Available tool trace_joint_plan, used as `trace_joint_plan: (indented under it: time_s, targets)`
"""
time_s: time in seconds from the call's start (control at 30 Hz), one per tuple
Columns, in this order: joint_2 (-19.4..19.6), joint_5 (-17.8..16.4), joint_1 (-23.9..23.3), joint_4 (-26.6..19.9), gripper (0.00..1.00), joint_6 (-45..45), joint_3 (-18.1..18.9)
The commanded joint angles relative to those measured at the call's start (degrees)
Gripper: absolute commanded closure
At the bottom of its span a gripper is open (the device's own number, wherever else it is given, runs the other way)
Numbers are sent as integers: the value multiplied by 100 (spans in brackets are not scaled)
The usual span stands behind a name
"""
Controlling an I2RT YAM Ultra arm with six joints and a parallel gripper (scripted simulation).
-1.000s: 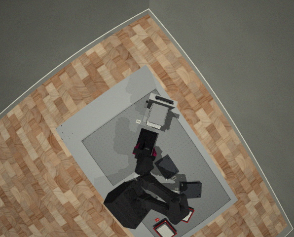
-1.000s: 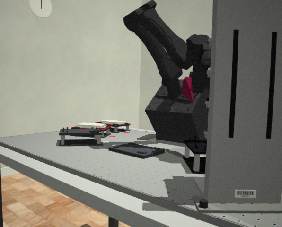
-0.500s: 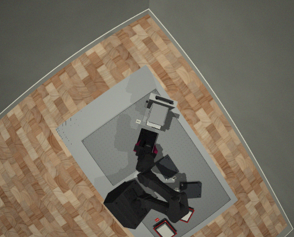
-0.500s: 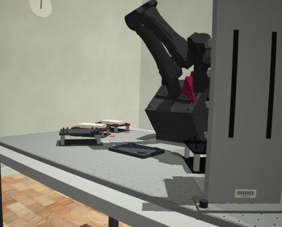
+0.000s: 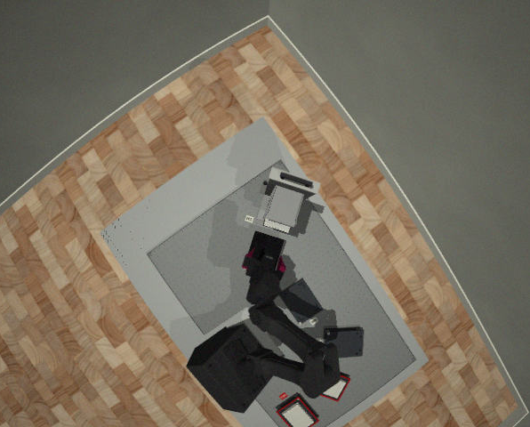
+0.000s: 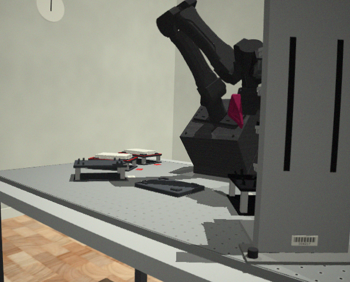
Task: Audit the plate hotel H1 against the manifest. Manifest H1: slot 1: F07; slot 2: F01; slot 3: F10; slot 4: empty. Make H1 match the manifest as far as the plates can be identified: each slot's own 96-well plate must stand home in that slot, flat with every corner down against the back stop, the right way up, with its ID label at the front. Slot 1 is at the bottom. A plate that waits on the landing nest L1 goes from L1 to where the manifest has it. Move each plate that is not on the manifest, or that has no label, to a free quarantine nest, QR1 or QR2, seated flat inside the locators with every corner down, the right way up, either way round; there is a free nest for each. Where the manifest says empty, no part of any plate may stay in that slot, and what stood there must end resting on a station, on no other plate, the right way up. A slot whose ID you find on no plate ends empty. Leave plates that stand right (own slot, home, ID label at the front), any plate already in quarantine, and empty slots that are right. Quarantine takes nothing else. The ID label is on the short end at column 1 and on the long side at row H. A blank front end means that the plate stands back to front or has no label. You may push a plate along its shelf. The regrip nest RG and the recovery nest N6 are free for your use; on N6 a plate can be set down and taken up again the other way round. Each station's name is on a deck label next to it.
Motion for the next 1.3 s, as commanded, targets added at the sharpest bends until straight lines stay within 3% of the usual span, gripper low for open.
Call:
trace_joint_plan:
  time_s: [0.0,1.27]
  targets:
    - [11,-71,-3,-25,0,-17,106]
    - [555,-379,-315,-420,0,-99,1103]
